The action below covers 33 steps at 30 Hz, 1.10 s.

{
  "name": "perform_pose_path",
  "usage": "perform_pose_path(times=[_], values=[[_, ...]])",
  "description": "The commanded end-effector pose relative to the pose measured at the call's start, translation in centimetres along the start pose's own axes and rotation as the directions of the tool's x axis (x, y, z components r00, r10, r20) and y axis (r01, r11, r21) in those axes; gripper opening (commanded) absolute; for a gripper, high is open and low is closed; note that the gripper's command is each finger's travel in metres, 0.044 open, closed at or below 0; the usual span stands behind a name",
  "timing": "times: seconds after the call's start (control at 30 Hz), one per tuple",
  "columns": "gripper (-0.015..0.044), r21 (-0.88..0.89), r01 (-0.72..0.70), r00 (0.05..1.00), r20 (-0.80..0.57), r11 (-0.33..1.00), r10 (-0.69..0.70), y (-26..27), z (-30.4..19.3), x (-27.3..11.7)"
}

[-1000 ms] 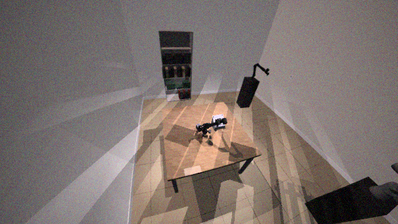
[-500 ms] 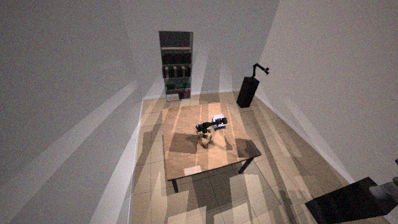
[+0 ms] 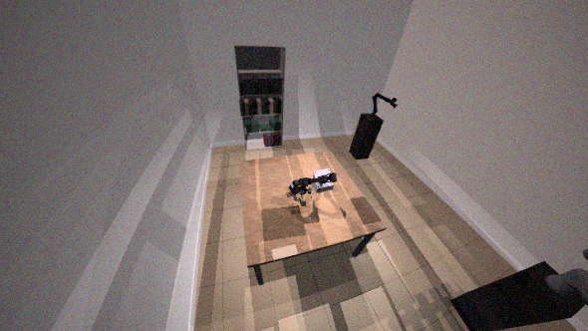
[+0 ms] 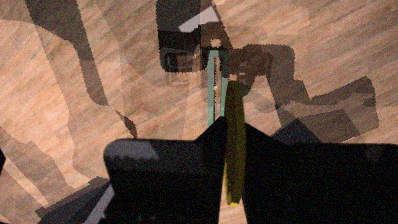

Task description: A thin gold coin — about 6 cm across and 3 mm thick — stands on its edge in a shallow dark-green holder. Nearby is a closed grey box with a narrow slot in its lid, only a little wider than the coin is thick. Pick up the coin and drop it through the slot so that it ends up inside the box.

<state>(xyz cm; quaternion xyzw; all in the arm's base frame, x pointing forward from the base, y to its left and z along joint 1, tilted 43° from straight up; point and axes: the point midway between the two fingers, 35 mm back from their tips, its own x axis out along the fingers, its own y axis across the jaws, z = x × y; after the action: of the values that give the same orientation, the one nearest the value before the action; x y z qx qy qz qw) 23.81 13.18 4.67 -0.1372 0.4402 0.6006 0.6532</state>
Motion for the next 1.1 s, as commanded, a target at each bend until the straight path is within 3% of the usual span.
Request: perform_pose_path(times=[0.0,0.5,0.77,1.07], values=[[0.0000,-0.007,0.003,1.000,0.000,1.000,-0.003,0.0,0.1,-1.0],[0.0000,-0.013,0.000,1.000,0.004,1.000,0.000,0.5,0.0,-4.2],[0.0000,-0.262,0.000,1.000,0.003,0.965,0.001,0.7,-0.2,-4.2],[0.0000,-0.543,0.001,1.000,0.003,0.840,0.001,1.1,-0.4,-4.2]])
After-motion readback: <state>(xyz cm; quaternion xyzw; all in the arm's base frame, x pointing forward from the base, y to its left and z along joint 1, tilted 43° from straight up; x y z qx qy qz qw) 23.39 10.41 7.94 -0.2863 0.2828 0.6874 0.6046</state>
